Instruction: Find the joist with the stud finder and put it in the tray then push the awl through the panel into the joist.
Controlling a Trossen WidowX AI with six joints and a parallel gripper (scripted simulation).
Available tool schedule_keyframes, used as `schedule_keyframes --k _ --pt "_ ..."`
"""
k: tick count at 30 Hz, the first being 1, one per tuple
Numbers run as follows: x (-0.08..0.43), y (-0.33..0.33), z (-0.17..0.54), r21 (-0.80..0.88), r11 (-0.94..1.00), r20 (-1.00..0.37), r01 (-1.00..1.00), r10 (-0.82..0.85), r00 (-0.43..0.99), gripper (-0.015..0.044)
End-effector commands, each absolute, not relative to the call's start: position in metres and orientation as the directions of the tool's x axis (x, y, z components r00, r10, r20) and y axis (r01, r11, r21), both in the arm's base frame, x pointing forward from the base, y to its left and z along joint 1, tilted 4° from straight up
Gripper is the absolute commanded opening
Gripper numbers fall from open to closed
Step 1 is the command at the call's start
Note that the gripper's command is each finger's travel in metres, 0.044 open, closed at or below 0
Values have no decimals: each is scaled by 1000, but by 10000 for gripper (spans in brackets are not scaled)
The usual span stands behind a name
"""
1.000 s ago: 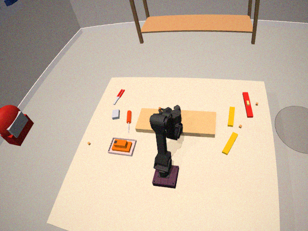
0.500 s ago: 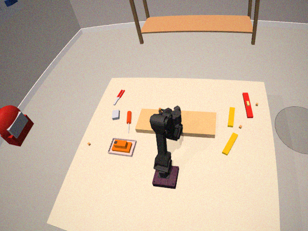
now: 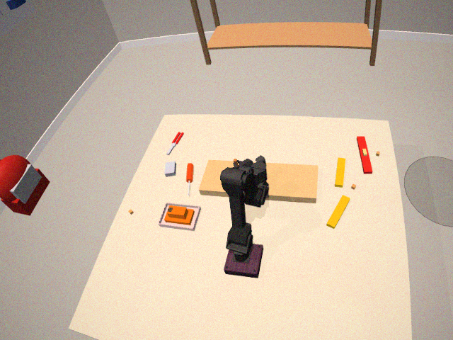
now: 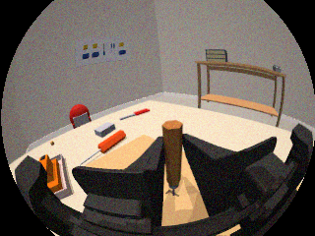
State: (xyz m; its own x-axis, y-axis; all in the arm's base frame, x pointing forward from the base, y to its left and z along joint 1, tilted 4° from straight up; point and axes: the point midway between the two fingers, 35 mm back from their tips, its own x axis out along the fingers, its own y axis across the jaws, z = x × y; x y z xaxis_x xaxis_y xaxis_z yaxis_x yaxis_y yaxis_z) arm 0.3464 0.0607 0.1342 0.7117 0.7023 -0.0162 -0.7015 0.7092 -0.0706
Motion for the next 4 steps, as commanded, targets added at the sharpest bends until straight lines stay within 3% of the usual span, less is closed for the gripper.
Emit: schedule_keyframes --k 1,4 --pt "345 61 132 -64 711 -22 -701 701 713 0" --pt "345 61 132 -64 711 -22 -701 701 713 0"
